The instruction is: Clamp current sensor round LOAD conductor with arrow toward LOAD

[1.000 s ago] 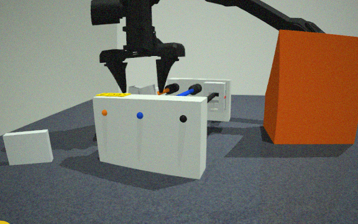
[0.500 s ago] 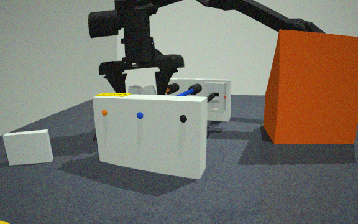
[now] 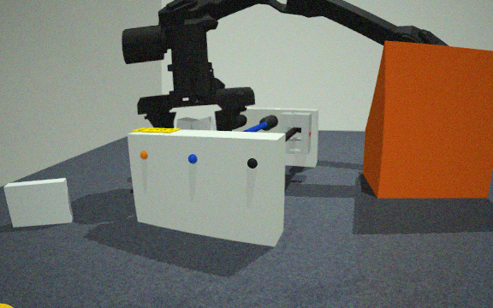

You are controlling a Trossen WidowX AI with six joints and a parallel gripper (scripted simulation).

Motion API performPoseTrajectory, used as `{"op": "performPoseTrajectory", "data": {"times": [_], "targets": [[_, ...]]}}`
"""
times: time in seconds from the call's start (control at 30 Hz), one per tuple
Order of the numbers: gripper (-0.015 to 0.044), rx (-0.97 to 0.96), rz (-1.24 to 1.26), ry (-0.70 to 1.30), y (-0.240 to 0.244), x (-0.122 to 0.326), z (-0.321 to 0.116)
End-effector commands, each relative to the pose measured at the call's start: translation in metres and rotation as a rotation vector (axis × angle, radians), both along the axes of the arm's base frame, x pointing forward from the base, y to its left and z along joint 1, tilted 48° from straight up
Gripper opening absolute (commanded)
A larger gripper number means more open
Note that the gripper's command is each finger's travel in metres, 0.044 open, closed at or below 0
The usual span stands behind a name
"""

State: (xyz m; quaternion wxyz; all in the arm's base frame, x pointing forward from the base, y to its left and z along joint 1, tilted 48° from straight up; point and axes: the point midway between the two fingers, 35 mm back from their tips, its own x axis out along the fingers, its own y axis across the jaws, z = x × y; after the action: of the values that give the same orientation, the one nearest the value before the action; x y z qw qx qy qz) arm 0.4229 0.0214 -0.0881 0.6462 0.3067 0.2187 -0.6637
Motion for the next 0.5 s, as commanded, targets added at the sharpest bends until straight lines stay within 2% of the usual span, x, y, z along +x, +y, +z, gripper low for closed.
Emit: {"op": "performPoseTrajectory", "data": {"times": [0.0, 0.47], "targets": [[0.042, 0.0, -0.001, -0.001, -0.0001, 0.0002, 0.0003], [0.0327, 0.0, -0.001, -0.001, -0.0001, 0.0002, 0.0003]]}}
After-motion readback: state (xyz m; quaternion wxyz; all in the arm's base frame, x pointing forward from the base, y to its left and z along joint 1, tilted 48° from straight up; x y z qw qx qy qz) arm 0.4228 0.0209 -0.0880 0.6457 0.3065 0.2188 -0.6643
